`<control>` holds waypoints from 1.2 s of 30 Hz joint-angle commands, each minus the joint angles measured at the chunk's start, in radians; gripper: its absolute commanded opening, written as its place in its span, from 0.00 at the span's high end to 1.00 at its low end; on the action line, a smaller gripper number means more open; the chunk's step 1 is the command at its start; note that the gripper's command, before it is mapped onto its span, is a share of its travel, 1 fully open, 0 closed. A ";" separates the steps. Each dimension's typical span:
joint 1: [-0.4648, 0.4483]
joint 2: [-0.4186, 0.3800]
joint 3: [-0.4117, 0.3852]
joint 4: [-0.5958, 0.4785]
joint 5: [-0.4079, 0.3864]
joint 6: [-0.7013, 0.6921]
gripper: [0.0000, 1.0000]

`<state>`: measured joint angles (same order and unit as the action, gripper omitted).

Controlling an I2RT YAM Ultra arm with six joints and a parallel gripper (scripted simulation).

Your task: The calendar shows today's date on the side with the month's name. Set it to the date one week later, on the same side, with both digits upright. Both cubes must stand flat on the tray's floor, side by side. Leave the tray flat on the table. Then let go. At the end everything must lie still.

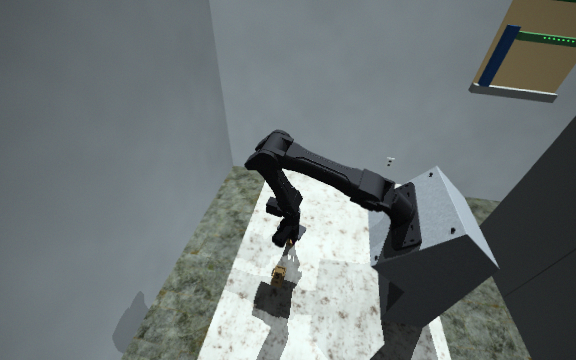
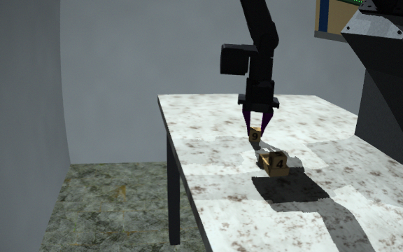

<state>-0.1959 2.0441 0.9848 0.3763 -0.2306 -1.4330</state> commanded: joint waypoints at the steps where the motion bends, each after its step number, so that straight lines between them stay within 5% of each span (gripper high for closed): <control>1: -0.001 -0.005 0.001 0.002 -0.002 0.001 0.71; 13: -0.001 -0.005 0.001 0.002 -0.002 0.001 0.55; 27: -0.002 -0.012 -0.004 0.000 -0.003 0.000 0.55; 36: -0.025 -0.144 -0.096 -0.043 -0.020 -0.014 0.55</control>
<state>-0.2092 1.9411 0.9089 0.3611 -0.2333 -1.4399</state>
